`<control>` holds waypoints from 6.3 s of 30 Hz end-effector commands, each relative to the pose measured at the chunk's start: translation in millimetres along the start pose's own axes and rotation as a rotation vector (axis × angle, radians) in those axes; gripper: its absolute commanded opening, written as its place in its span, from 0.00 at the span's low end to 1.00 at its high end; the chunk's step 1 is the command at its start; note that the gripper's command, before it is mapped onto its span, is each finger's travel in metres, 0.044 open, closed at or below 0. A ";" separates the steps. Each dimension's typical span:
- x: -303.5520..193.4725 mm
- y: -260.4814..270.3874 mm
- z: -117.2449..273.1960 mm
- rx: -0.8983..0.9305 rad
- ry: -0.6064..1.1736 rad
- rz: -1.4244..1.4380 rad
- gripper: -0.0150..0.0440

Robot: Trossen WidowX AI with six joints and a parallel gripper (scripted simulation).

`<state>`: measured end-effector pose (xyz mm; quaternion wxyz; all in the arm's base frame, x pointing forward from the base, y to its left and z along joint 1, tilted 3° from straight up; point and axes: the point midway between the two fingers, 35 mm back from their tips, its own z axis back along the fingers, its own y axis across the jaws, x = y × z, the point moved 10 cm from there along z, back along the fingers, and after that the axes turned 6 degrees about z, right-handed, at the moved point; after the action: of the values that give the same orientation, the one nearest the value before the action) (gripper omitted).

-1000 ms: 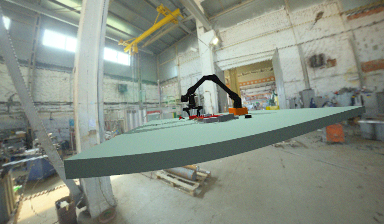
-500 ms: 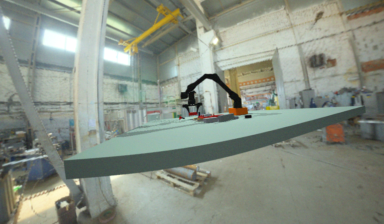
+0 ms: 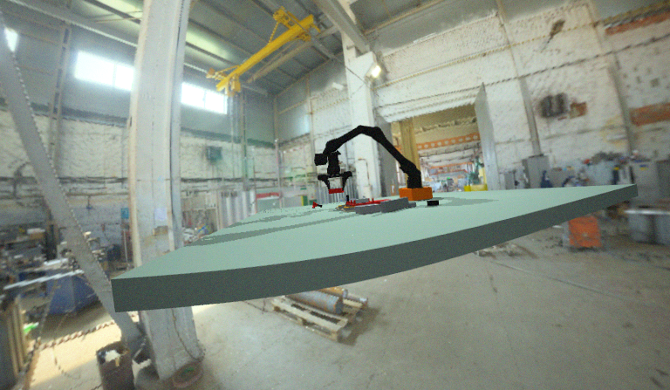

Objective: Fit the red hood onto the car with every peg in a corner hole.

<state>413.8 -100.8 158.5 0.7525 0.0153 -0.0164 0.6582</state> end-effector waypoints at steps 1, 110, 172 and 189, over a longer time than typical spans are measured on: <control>-0.1 -0.4 10.8 -0.008 0.001 0.007 0.25; 223.3 124.6 22.5 0.015 -0.016 -1.215 0.25; 222.7 124.7 -35.1 0.015 -0.016 -1.215 0.25; 223.2 124.8 -43.6 0.015 -0.016 -1.215 0.25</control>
<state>320.1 138.5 126.7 0.9930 0.0316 -0.0056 0.1135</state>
